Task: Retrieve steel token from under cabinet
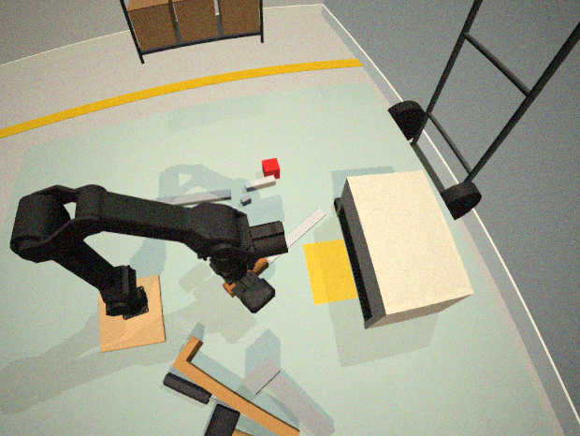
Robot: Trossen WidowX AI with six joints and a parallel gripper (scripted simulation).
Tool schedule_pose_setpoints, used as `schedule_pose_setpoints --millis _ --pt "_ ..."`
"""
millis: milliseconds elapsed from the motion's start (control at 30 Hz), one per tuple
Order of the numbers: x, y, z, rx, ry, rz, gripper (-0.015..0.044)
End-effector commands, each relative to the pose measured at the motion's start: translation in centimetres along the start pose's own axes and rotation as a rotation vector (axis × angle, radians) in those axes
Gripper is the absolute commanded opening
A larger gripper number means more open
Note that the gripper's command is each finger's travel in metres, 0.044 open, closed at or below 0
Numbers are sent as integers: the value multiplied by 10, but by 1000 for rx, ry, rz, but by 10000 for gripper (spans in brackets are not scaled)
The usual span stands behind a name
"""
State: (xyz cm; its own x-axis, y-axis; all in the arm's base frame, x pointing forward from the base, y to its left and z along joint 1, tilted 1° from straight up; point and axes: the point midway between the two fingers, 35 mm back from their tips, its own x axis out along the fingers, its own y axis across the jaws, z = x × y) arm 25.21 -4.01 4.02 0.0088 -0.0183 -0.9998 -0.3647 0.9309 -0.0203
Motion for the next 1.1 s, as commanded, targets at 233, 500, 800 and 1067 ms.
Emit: schedule_pose_setpoints --millis 233,500,800,1067 --pt "-1 -11 -4 0 -3 -4 0" --pt "-1 -18 -8 0 -3 -5 0" --pt "-1 -26 -13 0 -3 -5 0" --pt "-1 -33 -17 0 -2 -6 0"
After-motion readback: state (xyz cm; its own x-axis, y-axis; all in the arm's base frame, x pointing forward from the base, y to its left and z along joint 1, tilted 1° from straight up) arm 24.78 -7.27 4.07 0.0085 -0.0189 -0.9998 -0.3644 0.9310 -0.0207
